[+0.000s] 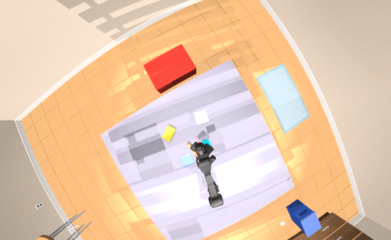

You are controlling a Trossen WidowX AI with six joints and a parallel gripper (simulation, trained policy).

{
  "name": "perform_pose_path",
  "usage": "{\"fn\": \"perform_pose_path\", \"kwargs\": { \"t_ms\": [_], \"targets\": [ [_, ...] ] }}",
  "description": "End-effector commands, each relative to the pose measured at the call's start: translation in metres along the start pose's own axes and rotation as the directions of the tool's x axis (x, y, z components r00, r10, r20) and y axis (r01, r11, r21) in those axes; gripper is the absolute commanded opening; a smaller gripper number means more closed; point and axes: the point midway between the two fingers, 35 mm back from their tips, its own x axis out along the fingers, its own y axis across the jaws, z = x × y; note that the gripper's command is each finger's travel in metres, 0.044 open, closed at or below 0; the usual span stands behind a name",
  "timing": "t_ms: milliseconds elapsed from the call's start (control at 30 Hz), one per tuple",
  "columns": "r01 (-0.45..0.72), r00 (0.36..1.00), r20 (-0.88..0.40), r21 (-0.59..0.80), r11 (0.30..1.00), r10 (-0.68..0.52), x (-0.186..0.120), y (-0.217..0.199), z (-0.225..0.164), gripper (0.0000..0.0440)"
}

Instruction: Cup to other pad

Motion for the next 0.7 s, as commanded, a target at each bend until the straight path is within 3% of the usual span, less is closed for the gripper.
{"fn": "perform_pose_path", "kwargs": {
  "t_ms": [0,667],
  "targets": [
    [0.007,1.0,0.005,0.011,1.0,-0.007,0.01,-0.005,0.005,0.0],
    [0.033,0.999,-0.003,0.061,0.998,-0.033,0.061,-0.032,0.004,0.0004]
  ]
}}
